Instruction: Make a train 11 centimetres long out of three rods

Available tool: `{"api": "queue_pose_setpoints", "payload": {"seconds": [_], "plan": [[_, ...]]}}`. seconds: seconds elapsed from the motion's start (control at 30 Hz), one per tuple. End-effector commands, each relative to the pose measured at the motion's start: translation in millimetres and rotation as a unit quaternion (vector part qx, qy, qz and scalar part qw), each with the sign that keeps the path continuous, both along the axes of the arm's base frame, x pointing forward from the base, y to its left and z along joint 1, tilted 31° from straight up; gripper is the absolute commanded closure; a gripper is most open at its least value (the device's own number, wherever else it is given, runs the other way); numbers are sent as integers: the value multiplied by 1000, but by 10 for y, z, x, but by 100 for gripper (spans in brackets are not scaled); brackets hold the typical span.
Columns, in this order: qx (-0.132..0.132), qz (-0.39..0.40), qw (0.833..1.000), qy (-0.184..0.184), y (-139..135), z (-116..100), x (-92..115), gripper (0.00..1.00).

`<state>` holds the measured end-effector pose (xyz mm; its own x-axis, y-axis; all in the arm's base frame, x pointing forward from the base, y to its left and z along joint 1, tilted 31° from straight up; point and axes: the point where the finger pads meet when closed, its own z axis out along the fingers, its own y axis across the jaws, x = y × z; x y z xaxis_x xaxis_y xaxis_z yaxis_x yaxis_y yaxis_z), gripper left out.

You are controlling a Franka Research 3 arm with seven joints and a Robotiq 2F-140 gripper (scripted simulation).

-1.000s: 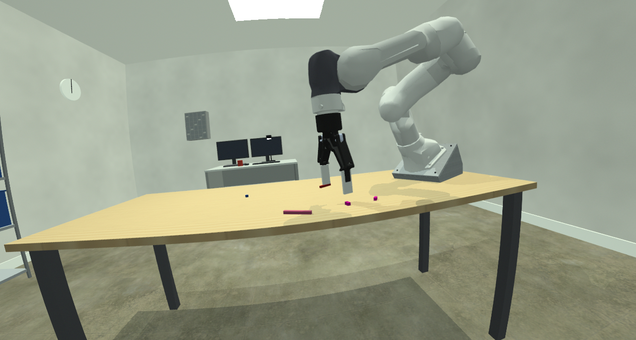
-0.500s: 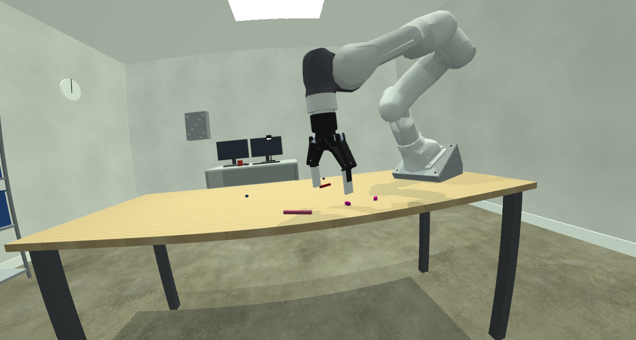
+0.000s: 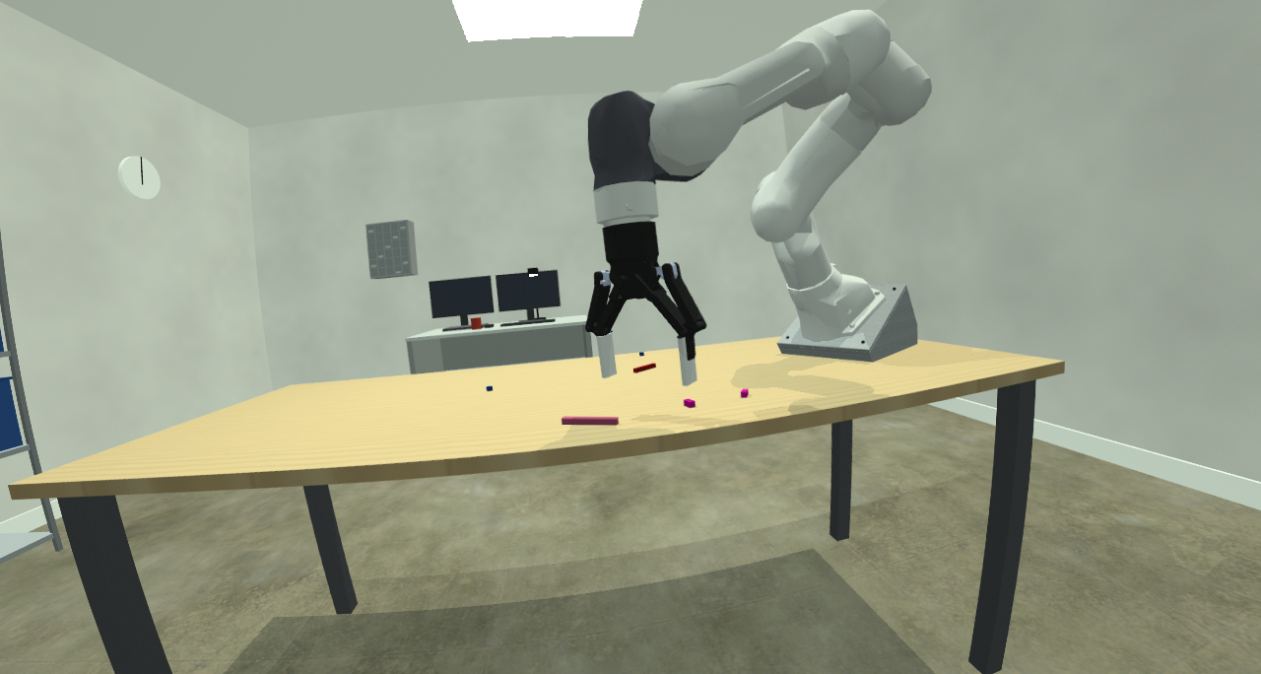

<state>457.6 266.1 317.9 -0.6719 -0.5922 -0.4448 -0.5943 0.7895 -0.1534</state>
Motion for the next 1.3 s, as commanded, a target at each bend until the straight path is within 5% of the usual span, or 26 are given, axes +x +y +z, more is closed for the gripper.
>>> {"api": "queue_pose_setpoints", "payload": {"seconds": [0.0,0.63,1.27], "plan": [[-37,73,996,-19,-4,46,71,0],[-95,198,974,-49,121,202,278,0],[-164,343,921,-89,259,412,552,0]]}}
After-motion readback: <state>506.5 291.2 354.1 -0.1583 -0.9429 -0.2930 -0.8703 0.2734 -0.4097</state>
